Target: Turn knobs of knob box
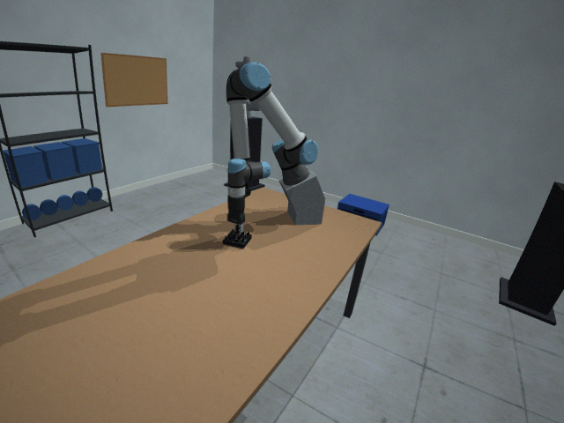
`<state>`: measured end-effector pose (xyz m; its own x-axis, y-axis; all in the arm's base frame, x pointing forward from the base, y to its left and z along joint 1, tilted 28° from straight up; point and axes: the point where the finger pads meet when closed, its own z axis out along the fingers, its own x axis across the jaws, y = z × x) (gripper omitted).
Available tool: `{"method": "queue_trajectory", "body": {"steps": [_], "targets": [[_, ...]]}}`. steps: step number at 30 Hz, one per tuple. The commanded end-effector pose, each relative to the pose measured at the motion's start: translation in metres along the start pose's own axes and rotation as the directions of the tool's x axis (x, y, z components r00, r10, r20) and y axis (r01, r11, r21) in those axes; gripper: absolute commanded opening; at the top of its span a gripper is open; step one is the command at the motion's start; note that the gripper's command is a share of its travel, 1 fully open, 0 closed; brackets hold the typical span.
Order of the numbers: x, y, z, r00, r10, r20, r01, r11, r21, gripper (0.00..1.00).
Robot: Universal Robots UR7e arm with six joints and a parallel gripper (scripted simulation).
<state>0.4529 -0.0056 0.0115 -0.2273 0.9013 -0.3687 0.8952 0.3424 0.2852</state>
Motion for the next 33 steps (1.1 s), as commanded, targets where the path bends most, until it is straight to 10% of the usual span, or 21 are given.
{"method": "queue_trajectory", "body": {"steps": [1, 33], "targets": [[0.0, 0.0, 0.005, 1.0, 0.0, 0.001, 0.0, 1.0, -0.001, 0.46], [0.0, 0.0, 0.02, 1.0, 0.0, 0.001, 0.0, 1.0, -0.001, 0.46]]}}
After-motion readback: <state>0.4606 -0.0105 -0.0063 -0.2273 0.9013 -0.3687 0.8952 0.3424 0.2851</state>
